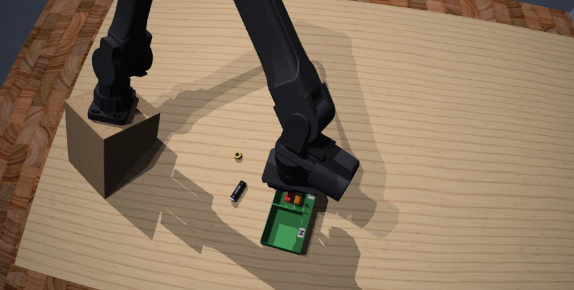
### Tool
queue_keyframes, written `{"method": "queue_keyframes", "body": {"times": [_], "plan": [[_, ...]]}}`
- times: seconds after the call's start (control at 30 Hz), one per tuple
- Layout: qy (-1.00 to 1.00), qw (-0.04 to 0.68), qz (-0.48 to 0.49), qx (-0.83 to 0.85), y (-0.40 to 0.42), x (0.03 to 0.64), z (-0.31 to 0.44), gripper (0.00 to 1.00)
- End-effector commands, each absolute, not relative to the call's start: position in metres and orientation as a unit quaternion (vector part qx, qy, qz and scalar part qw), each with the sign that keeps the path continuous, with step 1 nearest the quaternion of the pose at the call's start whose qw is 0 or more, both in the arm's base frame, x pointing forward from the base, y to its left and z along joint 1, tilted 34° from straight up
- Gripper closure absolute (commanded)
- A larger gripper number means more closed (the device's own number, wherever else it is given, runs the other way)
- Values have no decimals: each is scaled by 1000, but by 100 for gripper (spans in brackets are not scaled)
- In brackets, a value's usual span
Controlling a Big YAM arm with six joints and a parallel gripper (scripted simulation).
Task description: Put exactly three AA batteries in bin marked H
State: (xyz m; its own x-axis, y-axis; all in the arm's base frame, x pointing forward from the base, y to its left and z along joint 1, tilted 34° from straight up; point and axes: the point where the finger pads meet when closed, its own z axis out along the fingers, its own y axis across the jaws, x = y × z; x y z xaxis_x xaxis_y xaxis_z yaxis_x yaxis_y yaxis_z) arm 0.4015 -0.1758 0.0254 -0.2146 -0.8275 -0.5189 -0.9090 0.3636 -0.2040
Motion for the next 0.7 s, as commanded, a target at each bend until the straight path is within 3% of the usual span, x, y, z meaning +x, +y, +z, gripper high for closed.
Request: {"method": "queue_keyframes", "body": {"times": [0.0, 0.67], "plan": [[768, 287, 63, -568, -170, 404, 36, 91], [771, 288, 60, -565, -177, 410, 36, 91]]}}
